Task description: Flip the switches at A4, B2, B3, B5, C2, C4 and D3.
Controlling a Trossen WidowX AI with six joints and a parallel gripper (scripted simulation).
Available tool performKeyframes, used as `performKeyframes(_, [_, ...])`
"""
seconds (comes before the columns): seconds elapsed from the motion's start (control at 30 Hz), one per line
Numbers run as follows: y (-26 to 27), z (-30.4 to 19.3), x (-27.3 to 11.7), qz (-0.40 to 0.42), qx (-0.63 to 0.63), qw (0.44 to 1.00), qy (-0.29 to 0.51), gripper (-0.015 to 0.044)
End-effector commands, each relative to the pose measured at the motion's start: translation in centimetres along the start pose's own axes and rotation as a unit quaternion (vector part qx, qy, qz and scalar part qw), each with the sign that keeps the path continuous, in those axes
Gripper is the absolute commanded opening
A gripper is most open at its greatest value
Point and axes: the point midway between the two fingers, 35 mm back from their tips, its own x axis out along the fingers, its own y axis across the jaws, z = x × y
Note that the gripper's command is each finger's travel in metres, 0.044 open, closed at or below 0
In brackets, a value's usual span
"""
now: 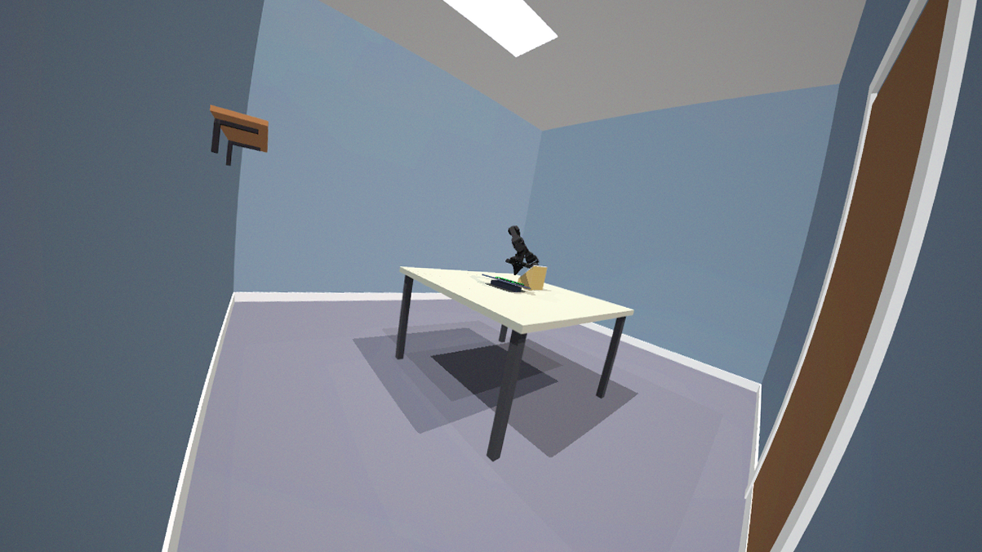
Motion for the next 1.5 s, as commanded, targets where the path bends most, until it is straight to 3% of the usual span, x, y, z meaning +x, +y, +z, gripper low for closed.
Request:
performKeyframes(0.0, [-0.1, 0.1, -1.9, 0.002, 0.005, 1.000, -0.006, 0.0000])
performKeyframes(0.23, [-3.0, -1.8, -1.8, 0.002, 0.004, 1.000, -0.005, 0.0000])
performKeyframes(0.5, [-3.1, -1.9, 1.7, 0.001, 0.004, 1.000, -0.019, 0.0000])
performKeyframes(1.47, [-3.1, -1.8, 4.1, 0.000, 0.004, 1.000, -0.019, 0.0000])
